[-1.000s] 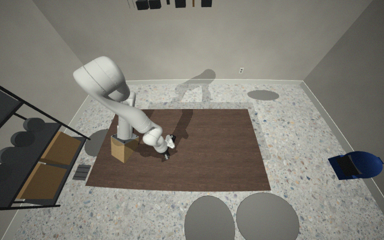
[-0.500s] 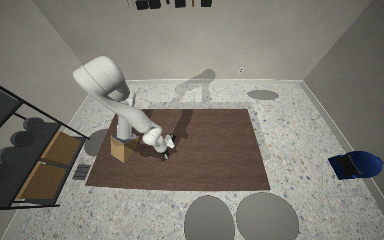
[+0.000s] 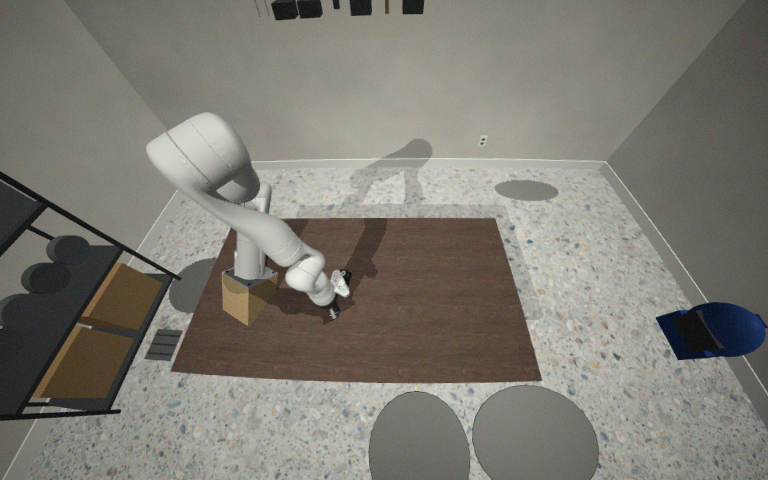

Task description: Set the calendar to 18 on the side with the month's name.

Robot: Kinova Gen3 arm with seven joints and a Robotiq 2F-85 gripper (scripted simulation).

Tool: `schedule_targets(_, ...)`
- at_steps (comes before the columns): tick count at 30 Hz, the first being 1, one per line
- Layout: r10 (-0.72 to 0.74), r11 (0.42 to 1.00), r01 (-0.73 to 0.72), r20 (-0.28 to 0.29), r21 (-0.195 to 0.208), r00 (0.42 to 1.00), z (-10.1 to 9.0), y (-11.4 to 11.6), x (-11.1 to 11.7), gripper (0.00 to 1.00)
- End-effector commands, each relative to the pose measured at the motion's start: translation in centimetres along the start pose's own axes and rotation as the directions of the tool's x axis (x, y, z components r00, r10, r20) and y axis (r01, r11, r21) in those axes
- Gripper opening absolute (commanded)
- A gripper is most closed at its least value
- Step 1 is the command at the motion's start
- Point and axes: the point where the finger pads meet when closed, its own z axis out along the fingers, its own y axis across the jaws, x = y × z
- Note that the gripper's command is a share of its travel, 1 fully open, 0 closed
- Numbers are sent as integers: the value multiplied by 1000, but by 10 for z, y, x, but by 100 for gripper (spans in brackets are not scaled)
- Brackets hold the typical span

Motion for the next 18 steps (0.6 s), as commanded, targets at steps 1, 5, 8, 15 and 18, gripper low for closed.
schedule_targets(1,0,1000,0,0,-1,1000,0,0,0,40)
schedule_targets(5,0,1000,0,0,-1,1000,0,0,0,44)
schedule_targets(8,0,1000,0,0,-1,1000,0,0,0,48)
schedule_targets(15,0,1000,0,0,-1,1000,0,0,0,48)
schedule_targets(18,0,1000,0,0,-1,1000,-1,0,0,48)
